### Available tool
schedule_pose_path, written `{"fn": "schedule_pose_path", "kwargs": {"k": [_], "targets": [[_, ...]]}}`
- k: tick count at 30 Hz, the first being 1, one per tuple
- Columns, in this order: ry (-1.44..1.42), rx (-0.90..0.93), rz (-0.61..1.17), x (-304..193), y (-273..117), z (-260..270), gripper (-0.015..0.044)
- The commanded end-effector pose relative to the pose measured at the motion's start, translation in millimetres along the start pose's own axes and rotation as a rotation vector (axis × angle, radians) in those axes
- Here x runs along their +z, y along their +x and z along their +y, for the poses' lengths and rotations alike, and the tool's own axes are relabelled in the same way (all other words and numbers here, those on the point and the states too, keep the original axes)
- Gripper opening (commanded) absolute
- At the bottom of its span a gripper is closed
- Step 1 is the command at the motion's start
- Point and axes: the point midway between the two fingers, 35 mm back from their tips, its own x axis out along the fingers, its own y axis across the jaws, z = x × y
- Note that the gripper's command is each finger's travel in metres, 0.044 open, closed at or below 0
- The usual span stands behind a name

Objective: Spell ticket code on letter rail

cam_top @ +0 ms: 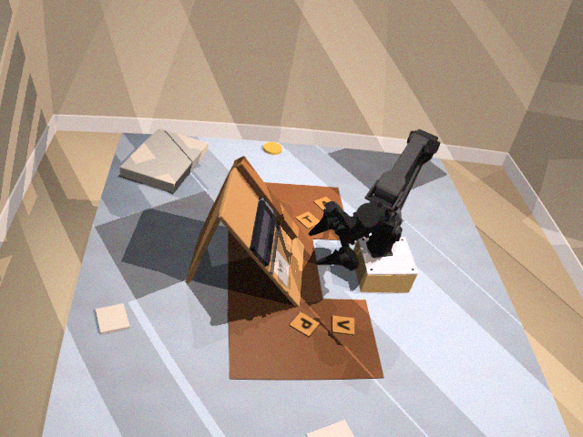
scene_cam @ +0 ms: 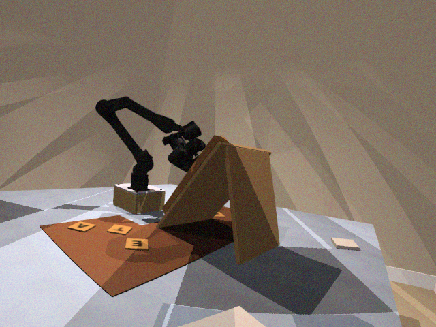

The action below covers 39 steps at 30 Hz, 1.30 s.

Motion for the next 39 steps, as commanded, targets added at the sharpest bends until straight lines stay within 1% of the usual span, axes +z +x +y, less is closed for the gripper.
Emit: {"fn": "schedule_pose_path", "kwargs": {"k": [1,7,12,20,28,39], "targets": [[-0.239,0.022,0.094,23,-4,-15,0.044],[-0.623,0.133,0.205,53,-16,-45,0.044],[-0.899,0.256,0.215,76,-34,-71,0.044],[-1.129,0.359,0.158,96,-54,-93,0.044],[-1.356,0.427,0.044,116,-80,-113,0.044],[-1.371,0.429,0.035,117,-82,-114,0.044]]}}
